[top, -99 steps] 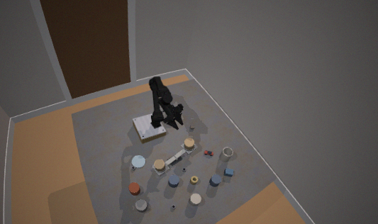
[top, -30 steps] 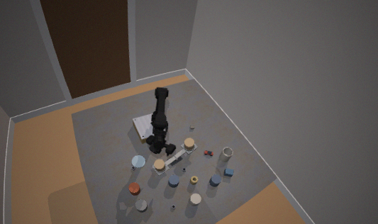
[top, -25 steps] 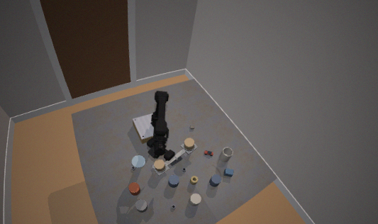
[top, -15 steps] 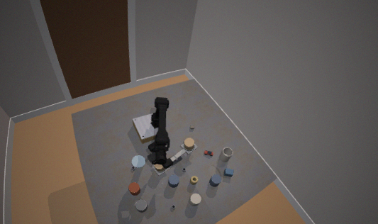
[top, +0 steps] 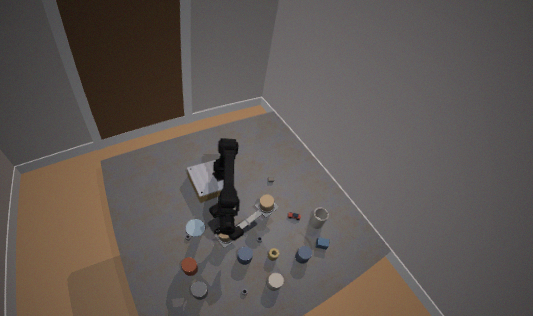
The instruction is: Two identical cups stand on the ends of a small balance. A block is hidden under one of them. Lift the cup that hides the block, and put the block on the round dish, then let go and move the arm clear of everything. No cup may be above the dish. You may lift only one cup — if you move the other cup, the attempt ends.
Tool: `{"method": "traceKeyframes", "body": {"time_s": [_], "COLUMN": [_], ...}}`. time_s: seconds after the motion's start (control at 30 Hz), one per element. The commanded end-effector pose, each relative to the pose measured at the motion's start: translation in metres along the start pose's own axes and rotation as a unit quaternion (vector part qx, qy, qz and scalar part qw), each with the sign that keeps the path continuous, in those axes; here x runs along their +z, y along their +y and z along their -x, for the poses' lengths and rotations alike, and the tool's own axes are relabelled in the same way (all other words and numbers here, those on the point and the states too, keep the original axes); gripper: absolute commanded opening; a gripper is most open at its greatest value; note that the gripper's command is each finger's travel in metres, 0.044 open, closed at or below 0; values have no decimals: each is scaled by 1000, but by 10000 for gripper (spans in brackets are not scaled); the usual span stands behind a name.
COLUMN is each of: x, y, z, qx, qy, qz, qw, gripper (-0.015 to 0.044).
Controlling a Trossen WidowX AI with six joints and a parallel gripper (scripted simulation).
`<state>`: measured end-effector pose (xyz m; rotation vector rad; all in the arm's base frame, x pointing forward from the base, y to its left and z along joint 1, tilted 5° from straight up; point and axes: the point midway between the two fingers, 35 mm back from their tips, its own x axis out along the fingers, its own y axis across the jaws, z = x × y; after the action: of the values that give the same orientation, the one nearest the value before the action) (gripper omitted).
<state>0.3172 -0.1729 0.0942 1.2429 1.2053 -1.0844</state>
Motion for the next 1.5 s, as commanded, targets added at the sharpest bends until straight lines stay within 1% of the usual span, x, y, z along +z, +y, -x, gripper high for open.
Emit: {"method": "traceKeyframes", "body": {"time_s": [0.0,1.1,1.2,1.47], "x": [1,0,0,0], "y": [0,-2,-2,-2], "z": [-8,-58,-58,-58], "qx": [-3,-3,-3,-3], "qy": [0,0,0,0], "qz": [-2,-2,-2,-2], "qw": [1000,1000,1000,1000], "gripper": [440,440,361,308]}}
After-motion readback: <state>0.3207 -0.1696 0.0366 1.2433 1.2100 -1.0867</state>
